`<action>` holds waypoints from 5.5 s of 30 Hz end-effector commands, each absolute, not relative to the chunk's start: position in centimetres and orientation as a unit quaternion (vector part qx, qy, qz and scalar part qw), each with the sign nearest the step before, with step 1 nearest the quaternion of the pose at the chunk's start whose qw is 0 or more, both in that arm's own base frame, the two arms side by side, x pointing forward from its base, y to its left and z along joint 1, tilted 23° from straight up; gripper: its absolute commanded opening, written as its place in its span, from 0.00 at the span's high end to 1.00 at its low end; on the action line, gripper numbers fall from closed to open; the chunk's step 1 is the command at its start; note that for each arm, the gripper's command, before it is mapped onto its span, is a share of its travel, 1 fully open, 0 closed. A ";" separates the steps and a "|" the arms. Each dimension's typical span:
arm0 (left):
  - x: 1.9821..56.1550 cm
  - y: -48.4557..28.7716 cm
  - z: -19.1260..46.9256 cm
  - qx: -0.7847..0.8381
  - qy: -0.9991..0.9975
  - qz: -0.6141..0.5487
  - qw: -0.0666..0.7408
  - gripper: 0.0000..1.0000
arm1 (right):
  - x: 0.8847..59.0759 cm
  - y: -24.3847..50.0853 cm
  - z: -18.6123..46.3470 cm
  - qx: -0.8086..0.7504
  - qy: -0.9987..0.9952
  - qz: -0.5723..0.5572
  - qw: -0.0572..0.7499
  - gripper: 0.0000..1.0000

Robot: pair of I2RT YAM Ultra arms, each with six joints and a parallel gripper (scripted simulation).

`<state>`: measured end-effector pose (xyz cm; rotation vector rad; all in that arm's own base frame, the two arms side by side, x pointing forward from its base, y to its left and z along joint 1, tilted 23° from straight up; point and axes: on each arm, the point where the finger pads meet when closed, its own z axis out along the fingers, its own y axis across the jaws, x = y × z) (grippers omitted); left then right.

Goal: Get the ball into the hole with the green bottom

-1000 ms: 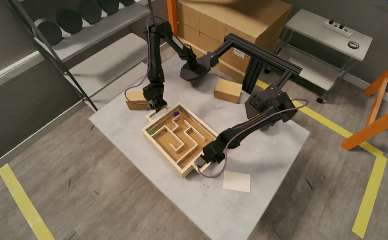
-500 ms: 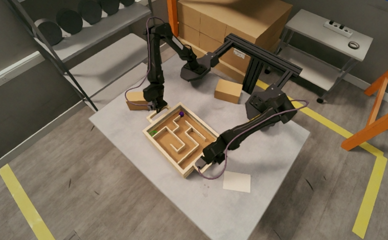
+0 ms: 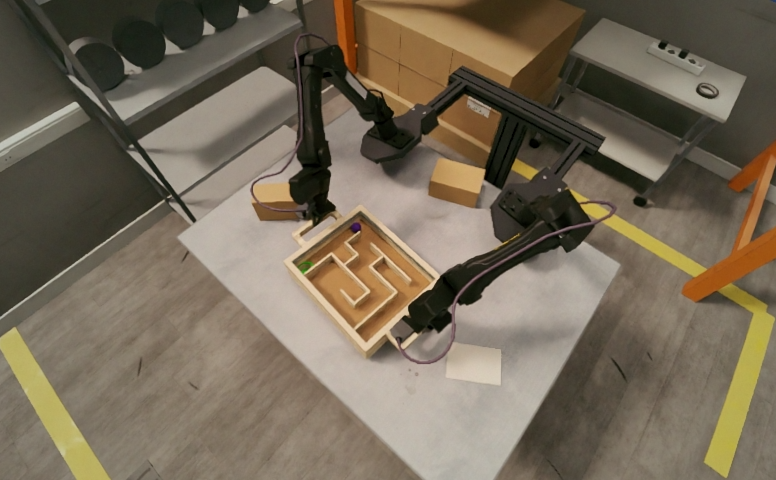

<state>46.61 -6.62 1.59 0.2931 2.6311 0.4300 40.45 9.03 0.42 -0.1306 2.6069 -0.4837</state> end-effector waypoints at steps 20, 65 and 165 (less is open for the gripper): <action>47.9 -9.0 8.3 0.102 0.933 0.193 0.286 1.00 | 43.8 10.5 2.7 -0.049 0.946 -0.118 0.298 1.00; 48.3 -9.1 4.9 0.115 0.947 0.162 0.251 1.00 | 42.3 10.0 3.1 -0.038 0.950 -0.161 0.265 1.00; 49.1 -8.2 6.8 0.102 0.937 0.154 0.297 1.00 | 43.1 11.2 4.7 -0.039 0.938 -0.152 0.309 1.00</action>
